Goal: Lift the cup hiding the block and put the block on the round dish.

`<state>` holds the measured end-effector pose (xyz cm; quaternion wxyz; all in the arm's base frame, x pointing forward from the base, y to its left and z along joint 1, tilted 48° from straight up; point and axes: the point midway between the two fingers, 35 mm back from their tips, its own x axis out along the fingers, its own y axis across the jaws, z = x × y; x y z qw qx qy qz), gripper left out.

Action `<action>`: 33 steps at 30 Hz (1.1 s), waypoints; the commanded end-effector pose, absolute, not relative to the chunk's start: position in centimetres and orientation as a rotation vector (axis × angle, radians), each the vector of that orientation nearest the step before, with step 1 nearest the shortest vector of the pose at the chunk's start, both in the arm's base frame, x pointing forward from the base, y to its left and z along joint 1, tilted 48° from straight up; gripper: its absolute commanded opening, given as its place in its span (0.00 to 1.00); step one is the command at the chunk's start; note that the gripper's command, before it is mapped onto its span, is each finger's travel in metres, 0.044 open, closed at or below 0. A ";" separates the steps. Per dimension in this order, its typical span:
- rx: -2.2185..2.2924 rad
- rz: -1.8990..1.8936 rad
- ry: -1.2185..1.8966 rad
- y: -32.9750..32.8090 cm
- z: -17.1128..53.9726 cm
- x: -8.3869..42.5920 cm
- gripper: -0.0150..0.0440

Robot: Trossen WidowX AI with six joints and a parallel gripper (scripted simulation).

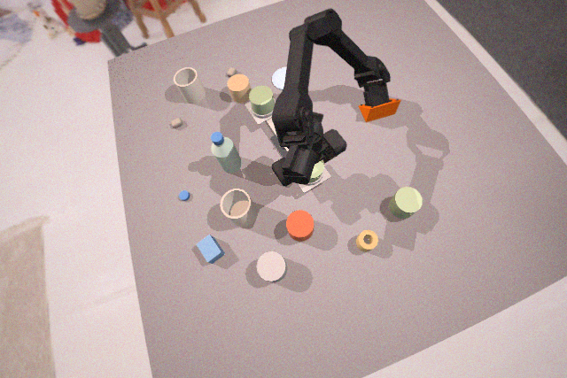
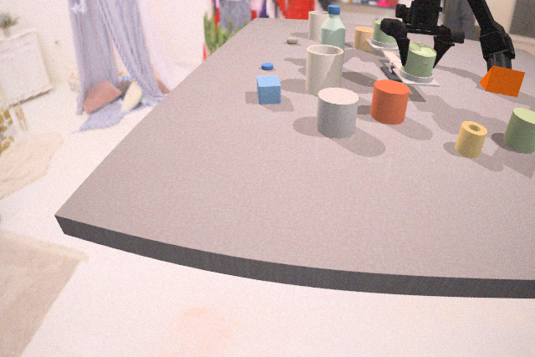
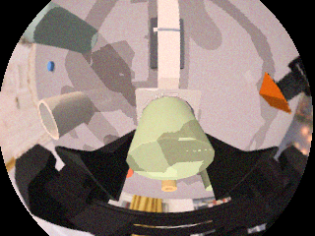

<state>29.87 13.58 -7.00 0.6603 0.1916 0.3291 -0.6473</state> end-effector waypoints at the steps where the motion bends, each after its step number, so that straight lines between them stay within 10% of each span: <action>1: 0.454 -1.448 0.744 14.5 -6.6 30.2 0.25; 33: 0.472 -1.423 0.753 17.6 -3.7 30.5 0.25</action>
